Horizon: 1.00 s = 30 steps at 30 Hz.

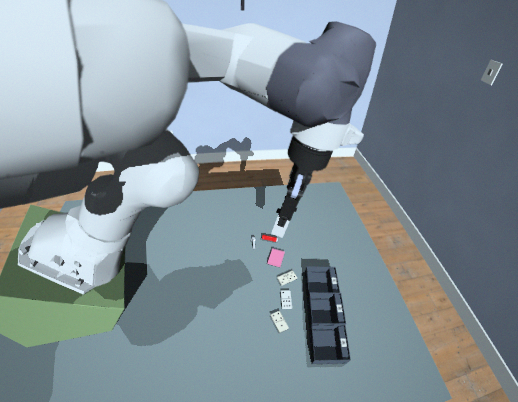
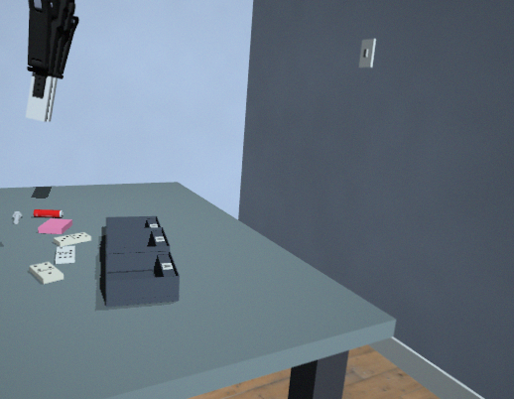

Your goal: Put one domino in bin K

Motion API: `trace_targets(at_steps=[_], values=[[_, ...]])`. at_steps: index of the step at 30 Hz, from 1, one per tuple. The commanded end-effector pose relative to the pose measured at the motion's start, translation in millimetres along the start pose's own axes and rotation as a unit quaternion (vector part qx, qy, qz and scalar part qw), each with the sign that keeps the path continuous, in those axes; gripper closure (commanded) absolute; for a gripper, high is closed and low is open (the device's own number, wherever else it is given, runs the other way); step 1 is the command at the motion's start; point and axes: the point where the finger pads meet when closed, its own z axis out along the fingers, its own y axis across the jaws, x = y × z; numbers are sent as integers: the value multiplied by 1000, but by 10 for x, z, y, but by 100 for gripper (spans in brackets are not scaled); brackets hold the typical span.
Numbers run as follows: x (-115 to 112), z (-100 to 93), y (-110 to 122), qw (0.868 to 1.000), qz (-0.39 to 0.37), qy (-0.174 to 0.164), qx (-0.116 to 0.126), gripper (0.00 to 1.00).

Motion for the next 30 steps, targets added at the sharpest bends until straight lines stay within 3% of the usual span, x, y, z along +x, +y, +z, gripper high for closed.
trace_targets(at_steps=[1,18,30], values=[[29,15,37,997,-76,19,6,95],[95,10,26,975,-204,81,19,95],[95,10,26,971,-223,87,20,95]])
